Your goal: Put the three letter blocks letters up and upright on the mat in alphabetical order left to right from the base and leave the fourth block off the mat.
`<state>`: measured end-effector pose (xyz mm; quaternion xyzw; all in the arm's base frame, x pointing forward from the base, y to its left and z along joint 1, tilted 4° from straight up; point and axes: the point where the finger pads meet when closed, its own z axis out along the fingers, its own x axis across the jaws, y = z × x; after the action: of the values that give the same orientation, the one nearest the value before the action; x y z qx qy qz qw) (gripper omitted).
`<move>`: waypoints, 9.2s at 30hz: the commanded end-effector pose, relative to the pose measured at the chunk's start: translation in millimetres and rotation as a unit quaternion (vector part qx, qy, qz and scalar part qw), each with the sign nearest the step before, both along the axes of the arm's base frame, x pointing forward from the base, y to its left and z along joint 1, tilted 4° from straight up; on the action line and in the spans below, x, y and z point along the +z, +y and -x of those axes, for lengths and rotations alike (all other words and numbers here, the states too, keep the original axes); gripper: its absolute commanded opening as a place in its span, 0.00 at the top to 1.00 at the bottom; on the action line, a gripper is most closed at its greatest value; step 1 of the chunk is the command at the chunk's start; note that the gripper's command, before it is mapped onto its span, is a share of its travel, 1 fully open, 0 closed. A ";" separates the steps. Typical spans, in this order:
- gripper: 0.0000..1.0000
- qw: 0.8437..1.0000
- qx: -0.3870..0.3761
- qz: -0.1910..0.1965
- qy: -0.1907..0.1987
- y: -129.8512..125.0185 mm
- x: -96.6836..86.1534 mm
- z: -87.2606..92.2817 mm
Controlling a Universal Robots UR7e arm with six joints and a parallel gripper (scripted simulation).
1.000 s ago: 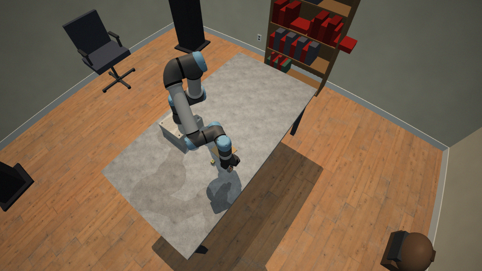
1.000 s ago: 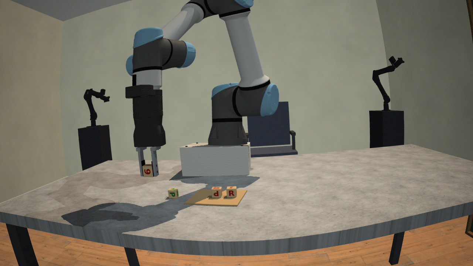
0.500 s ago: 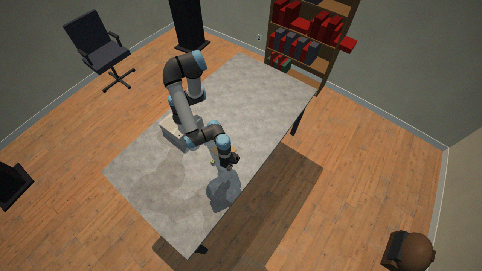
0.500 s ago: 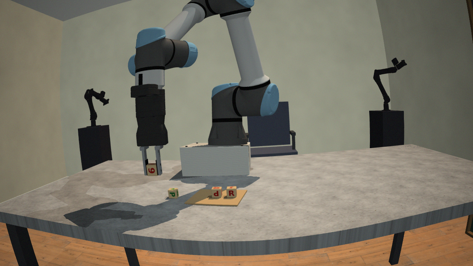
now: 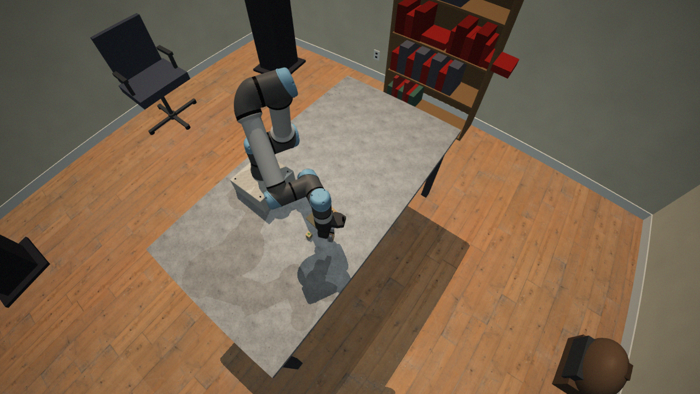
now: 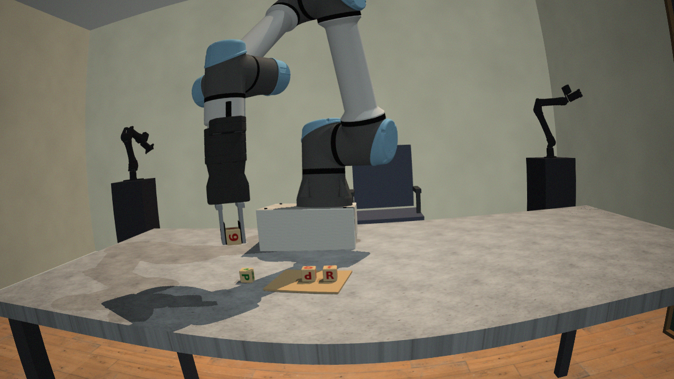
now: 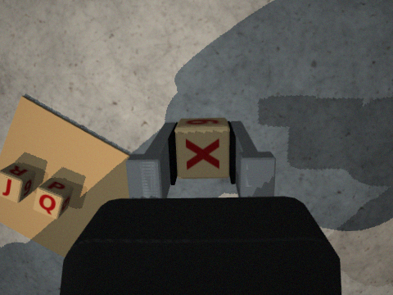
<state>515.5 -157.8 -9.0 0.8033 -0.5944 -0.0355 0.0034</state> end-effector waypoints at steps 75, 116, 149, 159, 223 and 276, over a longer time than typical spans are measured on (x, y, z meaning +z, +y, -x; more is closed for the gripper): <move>0.51 0.834 0.550 -0.034 -0.020 74.8 6.8 118.4; 0.51 0.834 0.550 -0.033 -0.020 77.5 -86.2 124.4; 0.51 0.834 0.550 -0.033 -0.020 77.6 -86.1 124.8; 0.51 0.834 0.550 -0.033 -0.020 77.9 -85.9 125.8; 0.51 0.834 0.550 -0.034 -0.020 78.1 -90.1 126.1; 0.21 0.834 0.550 -0.032 -0.021 76.9 -83.4 124.4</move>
<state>390.6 -79.3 -97.4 0.9980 -0.0522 -0.0310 -0.0165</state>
